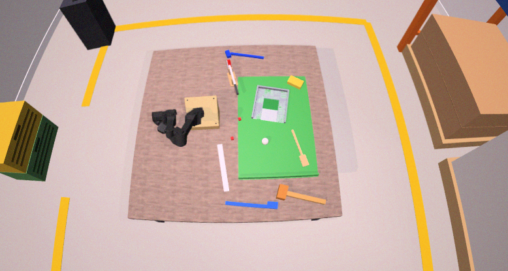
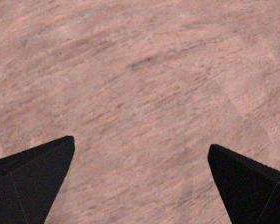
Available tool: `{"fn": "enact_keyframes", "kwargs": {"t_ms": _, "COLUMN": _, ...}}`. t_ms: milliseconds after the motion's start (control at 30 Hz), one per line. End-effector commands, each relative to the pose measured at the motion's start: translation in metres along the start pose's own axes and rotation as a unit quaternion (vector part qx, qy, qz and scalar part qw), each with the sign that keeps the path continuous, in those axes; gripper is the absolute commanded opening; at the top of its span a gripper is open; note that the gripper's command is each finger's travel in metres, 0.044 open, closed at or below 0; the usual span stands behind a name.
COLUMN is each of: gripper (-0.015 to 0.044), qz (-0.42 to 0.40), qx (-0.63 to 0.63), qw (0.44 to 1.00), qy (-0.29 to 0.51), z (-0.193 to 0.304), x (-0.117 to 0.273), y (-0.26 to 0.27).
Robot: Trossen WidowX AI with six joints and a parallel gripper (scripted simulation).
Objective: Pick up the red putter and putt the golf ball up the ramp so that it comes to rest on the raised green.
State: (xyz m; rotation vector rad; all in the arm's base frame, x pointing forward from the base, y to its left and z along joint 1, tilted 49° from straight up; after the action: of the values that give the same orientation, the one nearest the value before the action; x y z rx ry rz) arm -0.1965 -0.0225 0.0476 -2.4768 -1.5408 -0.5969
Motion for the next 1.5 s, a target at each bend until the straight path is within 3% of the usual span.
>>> {"fn": "enact_keyframes", "kwargs": {"t_ms": 0, "gripper": 0.0426, "qz": 0.005, "qx": -0.003, "qw": 1.000, "qy": 0.002, "z": 0.001, "x": 0.001, "y": -0.002}}
{"fn": "enact_keyframes", "kwargs": {"t_ms": 300, "gripper": 0.0440, "qz": 0.208, "qx": -0.161, "qw": 0.958, "qy": 0.116, "z": 0.056, "x": 0.077, "y": -0.064}}
{"fn": "enact_keyframes", "kwargs": {"t_ms": 633, "gripper": 0.0440, "qz": 0.360, "qx": -0.388, "qw": 0.820, "qy": 0.218, "z": 0.139, "x": 0.193, "y": -0.058}}
{"fn": "enact_keyframes", "kwargs": {"t_ms": 1033, "gripper": 0.0440, "qz": 0.406, "qx": -0.634, "qw": 0.602, "qy": 0.265, "z": 0.224, "x": 0.302, "y": 0.063}}
{"fn": "enact_keyframes", "kwargs": {"t_ms": 1267, "gripper": 0.0440, "qz": 0.373, "qx": -0.736, "qw": 0.507, "qy": 0.250, "z": 0.248, "x": 0.318, "y": 0.151}}
{"fn": "enact_keyframes", "kwargs": {"t_ms": 1467, "gripper": 0.0440, "qz": 0.327, "qx": -0.829, "qw": 0.406, "qy": 0.203, "z": 0.259, "x": 0.309, "y": 0.237}}
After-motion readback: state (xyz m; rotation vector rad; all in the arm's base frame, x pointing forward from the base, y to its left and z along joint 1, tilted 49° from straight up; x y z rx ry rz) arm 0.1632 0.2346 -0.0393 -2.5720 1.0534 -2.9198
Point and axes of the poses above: the point midway between the two fingers, 35 mm back from their tips, its own x axis back along the fingers, its own y axis across the jaws, z = x × y, the point moved 8 cm from there along x, back along the fingers, and after that the axes turned 14 degrees about x, right-handed, at the moved point
